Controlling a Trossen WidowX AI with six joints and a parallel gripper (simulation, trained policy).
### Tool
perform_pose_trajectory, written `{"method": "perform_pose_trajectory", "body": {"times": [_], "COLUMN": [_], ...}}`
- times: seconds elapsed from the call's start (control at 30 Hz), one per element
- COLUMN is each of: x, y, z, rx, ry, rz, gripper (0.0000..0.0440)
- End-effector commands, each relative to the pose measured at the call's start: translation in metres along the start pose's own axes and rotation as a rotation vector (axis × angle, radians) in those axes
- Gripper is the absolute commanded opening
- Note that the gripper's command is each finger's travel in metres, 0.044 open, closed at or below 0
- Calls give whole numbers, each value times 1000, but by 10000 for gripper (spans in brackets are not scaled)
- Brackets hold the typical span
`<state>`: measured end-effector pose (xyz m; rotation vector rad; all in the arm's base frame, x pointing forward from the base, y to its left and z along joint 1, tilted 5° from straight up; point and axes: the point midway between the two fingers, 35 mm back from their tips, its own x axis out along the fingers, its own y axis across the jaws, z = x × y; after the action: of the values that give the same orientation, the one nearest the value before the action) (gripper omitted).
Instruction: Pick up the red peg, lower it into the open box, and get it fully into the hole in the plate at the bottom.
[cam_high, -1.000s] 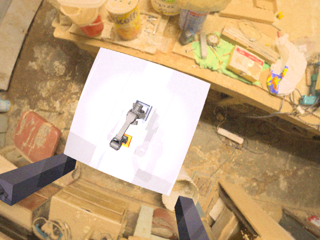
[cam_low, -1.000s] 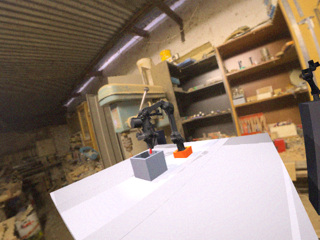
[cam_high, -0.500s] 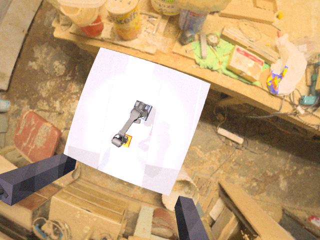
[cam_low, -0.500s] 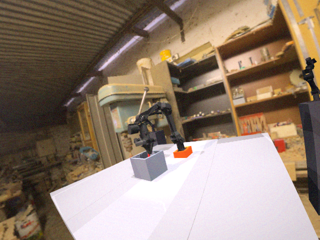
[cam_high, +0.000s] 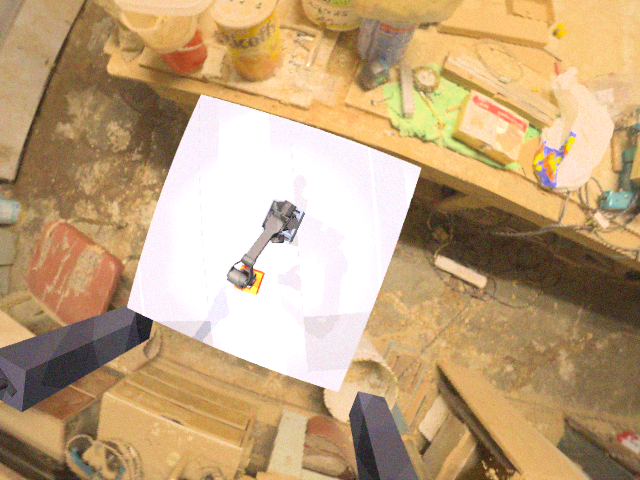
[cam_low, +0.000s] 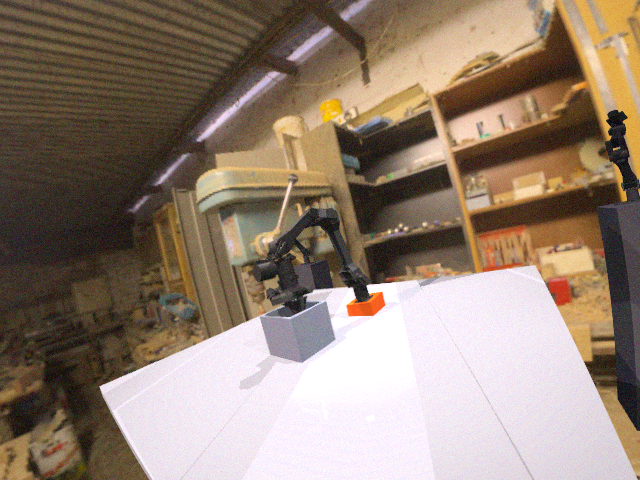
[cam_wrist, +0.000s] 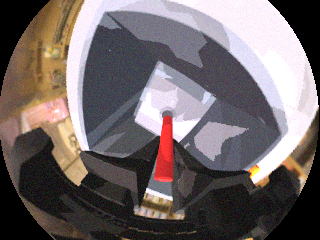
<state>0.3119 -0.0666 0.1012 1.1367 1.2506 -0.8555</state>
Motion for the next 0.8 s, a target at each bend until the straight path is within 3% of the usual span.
{"method": "perform_pose_trajectory", "body": {"times": [0.0, 0.23, 0.43, 0.77], "x": [10, 23, 28, 13], "y": [0, -1, -3, 0], "z": [0, 1, 1, 10], "rx": [-17, -45, -58, -44], "ry": [13, 12, 27, 59], "rz": [-9, -35, -61, -44], "gripper": [0, 9, 128, 129]}}
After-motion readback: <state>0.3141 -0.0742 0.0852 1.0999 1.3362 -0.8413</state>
